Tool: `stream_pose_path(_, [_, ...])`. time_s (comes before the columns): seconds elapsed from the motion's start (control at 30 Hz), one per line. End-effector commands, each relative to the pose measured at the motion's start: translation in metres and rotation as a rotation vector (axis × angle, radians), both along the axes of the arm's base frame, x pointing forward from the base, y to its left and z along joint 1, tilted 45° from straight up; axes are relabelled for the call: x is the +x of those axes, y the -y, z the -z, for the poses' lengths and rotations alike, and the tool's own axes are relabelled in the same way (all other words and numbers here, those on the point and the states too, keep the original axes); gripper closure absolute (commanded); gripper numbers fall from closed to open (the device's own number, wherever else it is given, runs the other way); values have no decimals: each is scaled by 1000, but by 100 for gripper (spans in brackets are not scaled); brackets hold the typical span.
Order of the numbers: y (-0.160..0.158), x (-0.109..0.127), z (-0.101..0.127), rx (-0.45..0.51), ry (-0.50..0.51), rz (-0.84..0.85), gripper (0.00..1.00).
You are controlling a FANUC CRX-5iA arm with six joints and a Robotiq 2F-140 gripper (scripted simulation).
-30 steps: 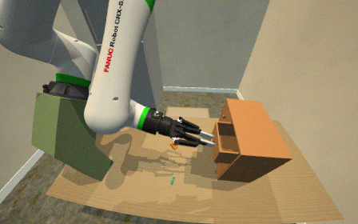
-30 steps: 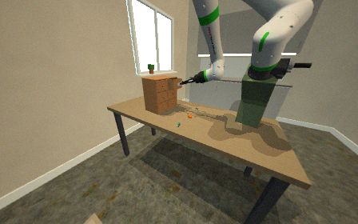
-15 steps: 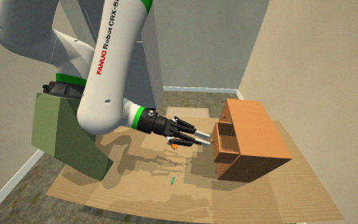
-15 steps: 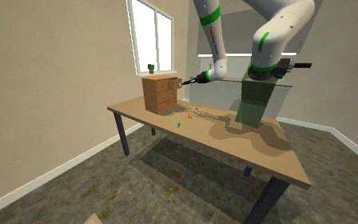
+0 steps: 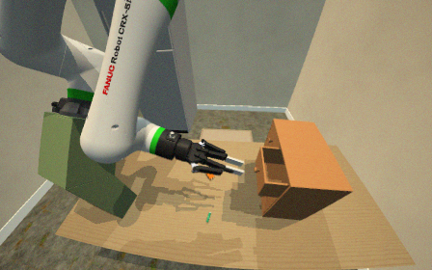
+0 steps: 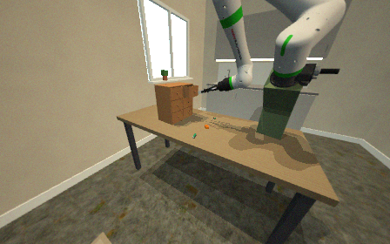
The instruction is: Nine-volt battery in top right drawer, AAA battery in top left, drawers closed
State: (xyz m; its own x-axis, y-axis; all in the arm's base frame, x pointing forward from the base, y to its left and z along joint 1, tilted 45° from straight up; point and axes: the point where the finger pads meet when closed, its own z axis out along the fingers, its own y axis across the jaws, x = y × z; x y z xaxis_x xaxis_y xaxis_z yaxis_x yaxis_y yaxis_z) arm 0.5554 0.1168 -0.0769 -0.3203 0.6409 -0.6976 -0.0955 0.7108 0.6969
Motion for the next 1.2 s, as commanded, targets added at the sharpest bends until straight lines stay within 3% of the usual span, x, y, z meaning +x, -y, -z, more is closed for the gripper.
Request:
stream_pose_path(0.0, [4,-12,-2,0,0,0,80])
stream_pose_path(0.23, [14,-43,-9,0,0,0,80])
stream_pose_path(0.87, [17,-48,-11,-2,-17,-18,80])
stream_pose_path(1.17, [22,-56,-15,-10,-80,-80,80])
